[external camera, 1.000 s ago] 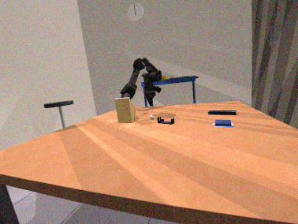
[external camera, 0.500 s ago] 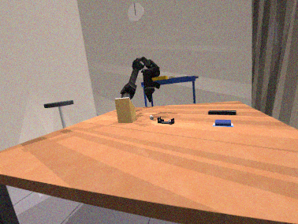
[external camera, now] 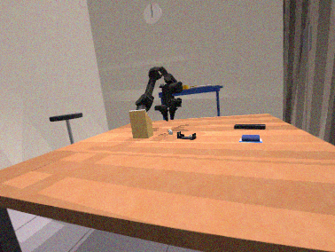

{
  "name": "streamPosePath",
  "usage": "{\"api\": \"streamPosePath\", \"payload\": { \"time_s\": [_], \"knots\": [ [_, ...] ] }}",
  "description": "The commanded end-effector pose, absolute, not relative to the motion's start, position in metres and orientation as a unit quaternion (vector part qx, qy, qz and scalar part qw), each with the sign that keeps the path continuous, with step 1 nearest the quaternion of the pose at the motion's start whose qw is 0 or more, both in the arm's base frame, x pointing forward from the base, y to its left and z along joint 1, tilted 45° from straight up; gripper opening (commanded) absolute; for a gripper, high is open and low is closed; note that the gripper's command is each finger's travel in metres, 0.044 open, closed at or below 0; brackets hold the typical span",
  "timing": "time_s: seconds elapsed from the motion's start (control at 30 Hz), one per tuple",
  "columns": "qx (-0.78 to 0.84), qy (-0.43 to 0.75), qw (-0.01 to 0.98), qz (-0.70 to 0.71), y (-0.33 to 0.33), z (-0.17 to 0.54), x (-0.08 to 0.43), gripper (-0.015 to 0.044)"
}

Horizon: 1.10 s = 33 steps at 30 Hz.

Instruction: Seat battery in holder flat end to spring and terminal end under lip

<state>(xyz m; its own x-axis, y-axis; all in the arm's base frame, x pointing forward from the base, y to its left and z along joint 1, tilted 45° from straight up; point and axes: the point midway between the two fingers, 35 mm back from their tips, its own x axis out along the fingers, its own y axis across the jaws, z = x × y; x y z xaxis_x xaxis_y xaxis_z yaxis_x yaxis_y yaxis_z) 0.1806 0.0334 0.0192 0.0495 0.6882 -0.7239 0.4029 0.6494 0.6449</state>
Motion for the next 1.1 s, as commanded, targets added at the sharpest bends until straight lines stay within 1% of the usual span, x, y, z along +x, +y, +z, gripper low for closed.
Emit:
{"api": "streamPosePath", "payload": {
  "time_s": [0.0,0.1,0.17,0.6,1.07],
  "knots": [
    [0.539,0.688,0.484,-0.046,0.056,0.009,0.175,0.0236],
    [0.589,0.68,0.42,-0.119,0.065,0.005,0.173,0.0236],
    [0.6,0.677,0.405,-0.135,0.067,0.004,0.172,0.0236],
    [0.6,0.677,0.405,-0.136,0.068,0.004,0.172,0.0236],
    [0.599,0.676,0.406,-0.137,0.083,-0.013,0.175,0.0236]
  ]
}}
